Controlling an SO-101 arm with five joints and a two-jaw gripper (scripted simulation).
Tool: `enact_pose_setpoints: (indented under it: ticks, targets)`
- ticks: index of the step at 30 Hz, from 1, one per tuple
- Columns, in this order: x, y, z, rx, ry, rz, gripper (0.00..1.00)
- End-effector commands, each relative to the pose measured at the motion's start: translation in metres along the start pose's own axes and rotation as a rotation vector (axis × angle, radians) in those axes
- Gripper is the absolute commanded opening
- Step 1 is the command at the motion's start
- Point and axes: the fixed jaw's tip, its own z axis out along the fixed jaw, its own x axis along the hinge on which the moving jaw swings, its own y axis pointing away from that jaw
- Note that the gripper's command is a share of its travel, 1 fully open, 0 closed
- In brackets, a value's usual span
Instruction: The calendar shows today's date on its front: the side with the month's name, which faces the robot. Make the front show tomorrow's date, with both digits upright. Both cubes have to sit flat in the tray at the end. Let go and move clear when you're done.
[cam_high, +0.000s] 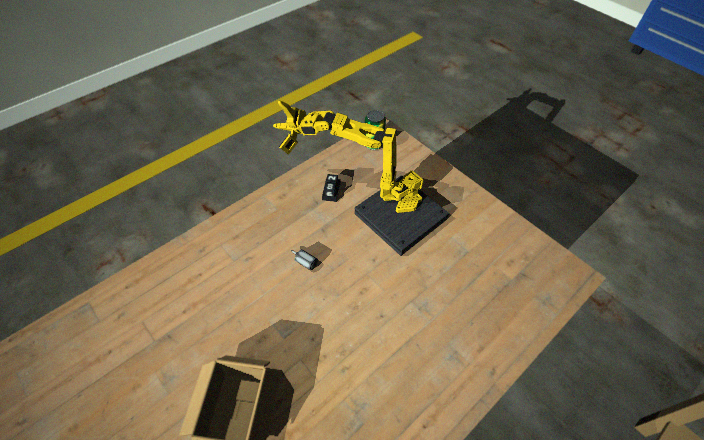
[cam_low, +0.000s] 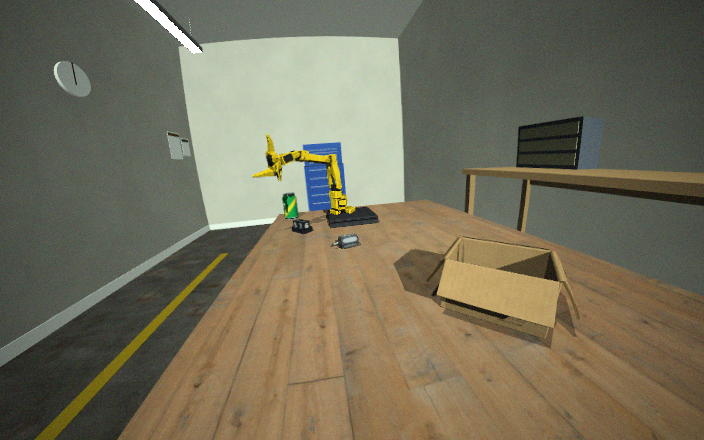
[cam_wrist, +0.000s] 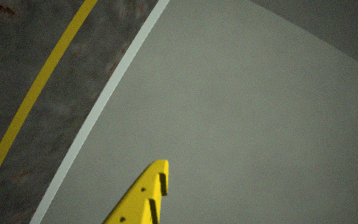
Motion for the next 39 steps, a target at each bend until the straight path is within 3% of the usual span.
enact_pose_setpoints:
  ticks: [1, 24, 34, 39]
  targets:
    - [0.001, -0.001, -0.001, 0.005, 0.002, 0.001, 1.0]
    - [0.001, 0.0, -0.002, -0.002, 0.0, -0.011, 1.0]
    - [0.0, 0.009, -0.008, -0.051, -0.017, -0.101, 0.96]
    - [-0.001, 0.02, -0.016, -0.11, -0.045, -0.212, 0.91]
